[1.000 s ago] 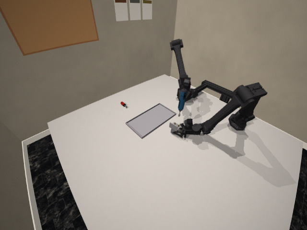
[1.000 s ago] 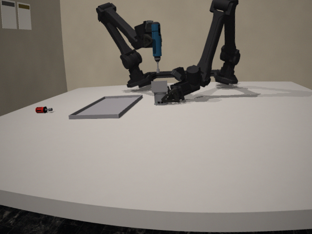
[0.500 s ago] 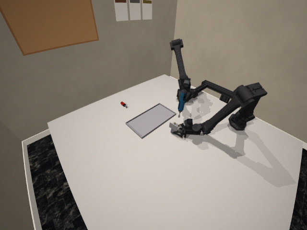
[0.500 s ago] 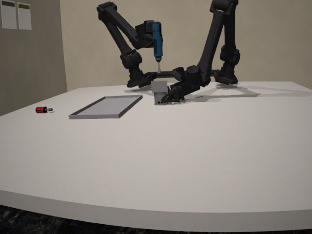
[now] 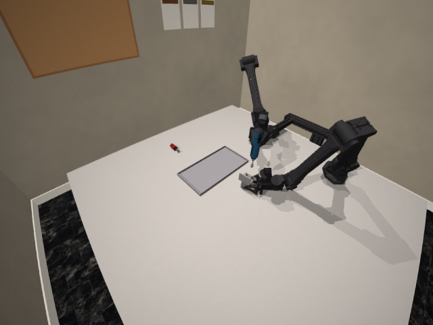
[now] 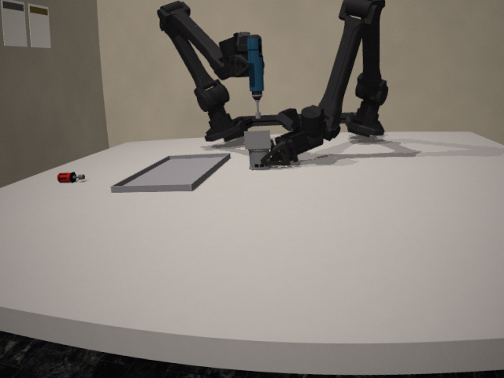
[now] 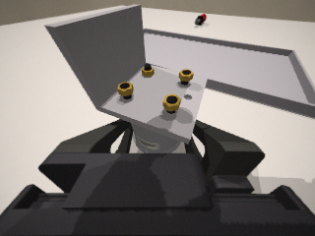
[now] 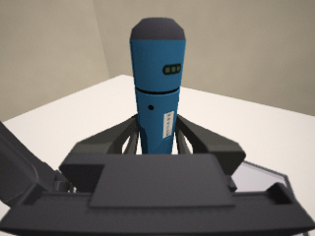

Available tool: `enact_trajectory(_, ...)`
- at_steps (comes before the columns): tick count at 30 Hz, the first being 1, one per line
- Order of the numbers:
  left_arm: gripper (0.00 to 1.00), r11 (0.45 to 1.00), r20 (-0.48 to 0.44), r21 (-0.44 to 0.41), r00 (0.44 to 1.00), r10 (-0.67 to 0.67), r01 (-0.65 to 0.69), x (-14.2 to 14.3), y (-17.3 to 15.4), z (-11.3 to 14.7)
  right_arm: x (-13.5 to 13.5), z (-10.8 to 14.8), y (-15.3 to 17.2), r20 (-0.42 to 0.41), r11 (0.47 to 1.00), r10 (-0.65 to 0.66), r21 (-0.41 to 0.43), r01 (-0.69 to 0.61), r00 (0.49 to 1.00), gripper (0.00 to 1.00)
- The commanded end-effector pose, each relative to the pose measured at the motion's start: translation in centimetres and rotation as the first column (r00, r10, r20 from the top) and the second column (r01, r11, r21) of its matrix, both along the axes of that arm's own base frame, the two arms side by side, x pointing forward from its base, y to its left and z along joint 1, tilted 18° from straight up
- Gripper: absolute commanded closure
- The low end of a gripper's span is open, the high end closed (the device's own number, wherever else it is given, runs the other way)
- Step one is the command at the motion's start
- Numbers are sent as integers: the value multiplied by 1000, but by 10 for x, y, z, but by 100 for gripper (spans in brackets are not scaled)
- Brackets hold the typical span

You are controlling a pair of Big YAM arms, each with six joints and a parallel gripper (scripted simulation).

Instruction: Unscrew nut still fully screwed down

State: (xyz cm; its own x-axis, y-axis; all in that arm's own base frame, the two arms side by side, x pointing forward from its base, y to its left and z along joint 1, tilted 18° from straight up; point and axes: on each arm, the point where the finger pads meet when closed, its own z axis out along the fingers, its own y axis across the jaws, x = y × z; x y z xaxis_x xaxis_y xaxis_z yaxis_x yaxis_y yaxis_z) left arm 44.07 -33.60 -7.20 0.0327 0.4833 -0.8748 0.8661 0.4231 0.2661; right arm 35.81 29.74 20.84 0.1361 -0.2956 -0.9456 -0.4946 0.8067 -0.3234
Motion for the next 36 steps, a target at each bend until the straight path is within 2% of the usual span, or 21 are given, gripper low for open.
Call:
enact_trajectory(1,41,1000,17,-10,1000,-2,2,6,-4,6,22,52,21,87,995,1,101,-10,996,58)
enact_trajectory(9,41,1000,17,-10,1000,-2,2,6,-4,6,22,53,26,89,995,10,101,-19,996,58)
enact_trajectory(21,41,1000,17,-10,1000,-2,2,6,-4,6,40,51,28,87,995,-5,100,-4,996,58)
enact_trajectory(26,41,1000,17,-10,1000,-2,2,6,-4,6,35,55,33,94,994,9,105,-19,996,58)
enact_trajectory(36,41,1000,17,-10,1000,-2,2,6,-4,6,43,51,32,88,995,-1,99,-8,996,58)
